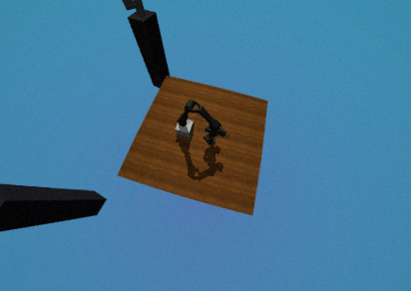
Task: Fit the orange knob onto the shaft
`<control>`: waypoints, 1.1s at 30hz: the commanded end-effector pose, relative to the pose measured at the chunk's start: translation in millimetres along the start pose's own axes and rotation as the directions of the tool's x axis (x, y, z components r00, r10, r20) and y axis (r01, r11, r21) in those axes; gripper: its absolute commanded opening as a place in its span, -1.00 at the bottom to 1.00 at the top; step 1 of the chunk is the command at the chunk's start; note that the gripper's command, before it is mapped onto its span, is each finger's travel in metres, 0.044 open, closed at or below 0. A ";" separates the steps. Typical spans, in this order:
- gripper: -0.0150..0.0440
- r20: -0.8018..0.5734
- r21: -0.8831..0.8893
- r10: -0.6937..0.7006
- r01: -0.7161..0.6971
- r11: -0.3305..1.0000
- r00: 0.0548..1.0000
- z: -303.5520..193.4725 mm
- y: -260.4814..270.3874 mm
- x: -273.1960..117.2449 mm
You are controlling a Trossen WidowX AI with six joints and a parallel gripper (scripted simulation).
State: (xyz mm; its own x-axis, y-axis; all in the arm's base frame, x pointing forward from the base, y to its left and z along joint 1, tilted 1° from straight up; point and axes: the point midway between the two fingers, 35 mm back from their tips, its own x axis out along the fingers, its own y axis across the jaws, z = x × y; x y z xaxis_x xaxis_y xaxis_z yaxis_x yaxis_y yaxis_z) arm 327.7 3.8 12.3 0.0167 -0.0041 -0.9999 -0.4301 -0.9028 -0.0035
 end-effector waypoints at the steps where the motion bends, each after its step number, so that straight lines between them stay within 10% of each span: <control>1: -0.49 -0.004 0.213 0.001 0.000 0.977 1.000 -1.9 -0.5 -0.6; 18: -0.49 -0.004 0.986 0.001 0.004 0.168 1.000 1.1 1.6 3.0; 33: -0.49 -0.005 0.638 0.001 0.004 -0.770 1.000 1.6 1.8 -1.9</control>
State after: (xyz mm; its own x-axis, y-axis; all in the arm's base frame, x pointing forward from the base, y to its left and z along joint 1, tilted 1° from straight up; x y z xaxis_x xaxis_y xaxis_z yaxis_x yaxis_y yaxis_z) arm 324.8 3.4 10.4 0.0161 -0.0040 -0.9999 -0.6112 0.7914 -0.0130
